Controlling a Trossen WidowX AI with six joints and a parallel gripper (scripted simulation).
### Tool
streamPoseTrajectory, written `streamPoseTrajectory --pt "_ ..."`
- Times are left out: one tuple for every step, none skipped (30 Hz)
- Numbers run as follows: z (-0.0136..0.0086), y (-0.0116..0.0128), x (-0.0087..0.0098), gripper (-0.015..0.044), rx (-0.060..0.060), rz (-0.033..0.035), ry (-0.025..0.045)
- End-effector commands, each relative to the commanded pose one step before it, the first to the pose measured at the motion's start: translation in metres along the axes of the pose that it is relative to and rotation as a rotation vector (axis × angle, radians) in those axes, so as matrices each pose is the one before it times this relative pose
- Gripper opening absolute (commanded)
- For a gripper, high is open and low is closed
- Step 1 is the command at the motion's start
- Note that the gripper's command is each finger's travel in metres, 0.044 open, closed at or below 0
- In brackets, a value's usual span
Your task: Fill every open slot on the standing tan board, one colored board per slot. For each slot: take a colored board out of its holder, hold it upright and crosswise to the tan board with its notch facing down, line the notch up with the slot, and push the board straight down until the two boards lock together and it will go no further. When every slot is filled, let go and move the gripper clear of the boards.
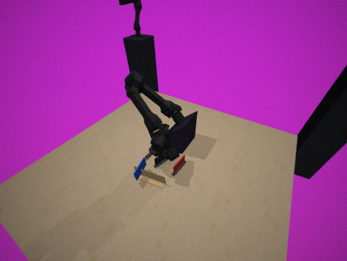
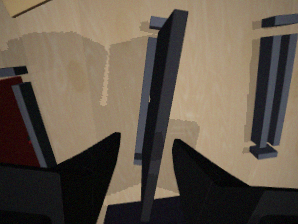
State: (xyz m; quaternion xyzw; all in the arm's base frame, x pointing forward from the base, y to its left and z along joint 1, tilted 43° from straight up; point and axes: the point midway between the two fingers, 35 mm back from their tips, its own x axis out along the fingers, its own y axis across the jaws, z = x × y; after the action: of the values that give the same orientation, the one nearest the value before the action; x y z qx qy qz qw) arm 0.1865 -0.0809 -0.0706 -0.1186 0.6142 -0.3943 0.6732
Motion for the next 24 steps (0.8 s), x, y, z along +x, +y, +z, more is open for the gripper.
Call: streamPoseTrajectory --pt "-0.00335 -0.00195 0.00635 0.0185 -0.0106 -0.00725 0.00439" --pt "0.00000 -0.00001 0.00024 0.0185 0.0000 -0.00003 -0.00001" --pt "0.00000 0.00000 0.00000 0.0159 0.0000 0.00000 0.00000" --pt "0.00000 0.00000 0.00000 0.0132 0.0000 0.00000 0.00000" --pt "0.00000 0.00000 0.00000 0.0106 0.0000 0.00000 0.00000" --pt "0.00000 0.00000 0.00000 0.0080 0.0000 0.00000 0.00000" --pt "0.00000 0.00000 0.00000 0.0054 0.0000 0.00000 0.00000" --pt "0.00000 0.00000 0.00000 0.0027 0.0000 0.00000 0.00000" --pt "0.00000 0.00000 0.00000 0.0001 0.0000 0.00000 0.00000" --pt "0.00000 0.00000 0.00000 0.0000 0.0000 0.00000 0.00000" --pt "0.00000 0.00000 0.00000 0.0000 0.0000 0.00000 0.00000" --pt "0.00000 0.00000 0.00000 0.0000 0.0000 0.00000 0.00000" --pt "0.00000 0.00000 0.00000 0.0000 0.0000 0.00000 0.00000" --pt "0.00000 0.00000 0.00000 0.0000 0.0000 0.00000 0.00000" --pt "0.00000 0.00000 0.00000 0.0000 0.0000 0.00000 0.00000" --pt "0.00000 0.00000 0.00000 0.0000 0.0000 0.00000 0.00000" --pt "0.00000 0.00000 0.00000 0.0000 0.0000 0.00000 0.00000" --pt "0.00001 0.00001 -0.00032 0.0000 0.0000 0.00003 0.00000" --pt "0.00003 0.00004 -0.00097 0.0000 0.0000 0.00010 0.00001" --pt "0.00004 0.00006 -0.00162 0.0000 0.0000 0.00014 0.00001" --pt "0.00003 0.00005 -0.00196 0.0000 0.0000 0.00013 0.00000" --pt "0.00001 0.00003 -0.00197 0.0000 0.0000 0.00008 0.00000" --pt "0.00000 0.00001 -0.00198 0.0000 0.0000 0.00004 -0.00001" --pt "0.00005 0.00008 -0.00199 0.0000 0.0000 0.00019 0.00002"
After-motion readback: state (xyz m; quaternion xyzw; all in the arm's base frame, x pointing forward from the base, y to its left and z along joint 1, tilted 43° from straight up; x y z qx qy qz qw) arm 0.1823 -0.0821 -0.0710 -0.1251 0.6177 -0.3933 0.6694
